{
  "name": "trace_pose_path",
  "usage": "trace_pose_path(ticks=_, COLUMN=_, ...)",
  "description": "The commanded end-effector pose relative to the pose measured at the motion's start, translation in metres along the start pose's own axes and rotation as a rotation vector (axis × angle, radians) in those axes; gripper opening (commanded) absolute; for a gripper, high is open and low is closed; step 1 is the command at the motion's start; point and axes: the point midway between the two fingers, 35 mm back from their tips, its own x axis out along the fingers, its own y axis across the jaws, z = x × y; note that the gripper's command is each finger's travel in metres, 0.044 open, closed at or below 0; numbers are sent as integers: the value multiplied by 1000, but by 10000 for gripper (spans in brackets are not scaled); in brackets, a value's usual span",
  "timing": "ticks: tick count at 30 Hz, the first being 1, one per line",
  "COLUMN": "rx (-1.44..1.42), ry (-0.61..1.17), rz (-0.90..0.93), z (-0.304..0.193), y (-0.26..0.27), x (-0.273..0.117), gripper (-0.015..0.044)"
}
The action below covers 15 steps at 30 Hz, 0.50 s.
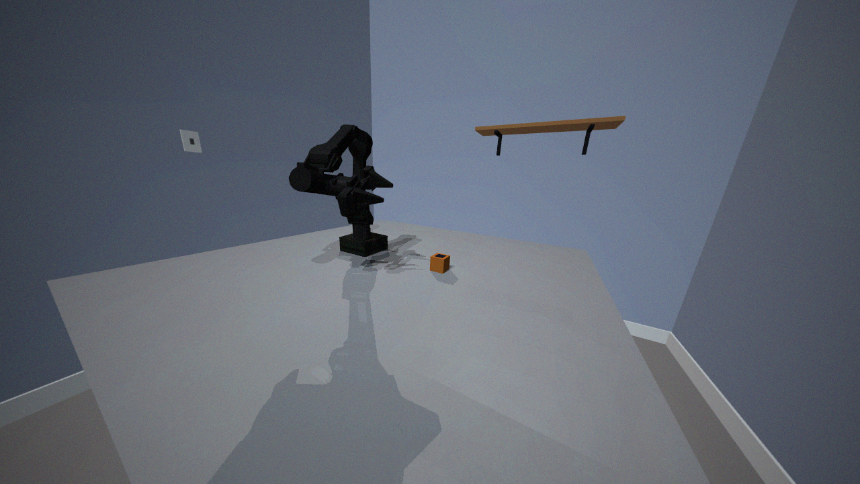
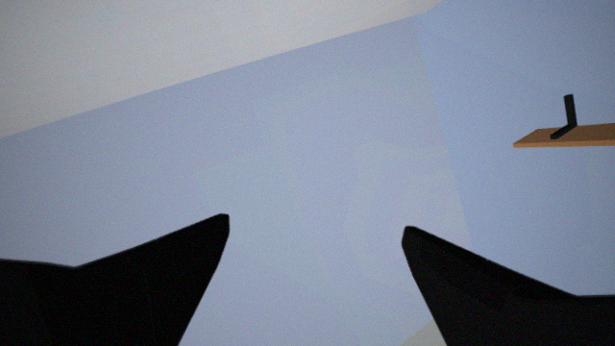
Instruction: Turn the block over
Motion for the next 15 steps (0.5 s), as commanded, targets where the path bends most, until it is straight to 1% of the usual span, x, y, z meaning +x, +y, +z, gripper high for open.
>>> trace_pose_path(ticks=1, rx=-14, ry=-12, rz=-2, z=1, y=0, x=2, gripper=426)
trace_pose_path(ticks=2, rx=-55, ry=-47, rz=-10, z=4, y=1, x=7, gripper=440)
trace_pose_path(ticks=4, rx=-212, ry=-173, rz=-50, z=16, y=2, x=27, gripper=440)
trace_pose_path(ticks=8, rx=-584, ry=-429, rz=-204, z=43, y=-1, x=66, gripper=440)
trace_pose_path(ticks=11, rx=-881, ry=-593, rz=-376, z=64, y=-6, x=91, gripper=440)
trace_pose_path(ticks=15, rx=-1289, ry=-763, rz=-677, z=89, y=-17, x=119, gripper=440)
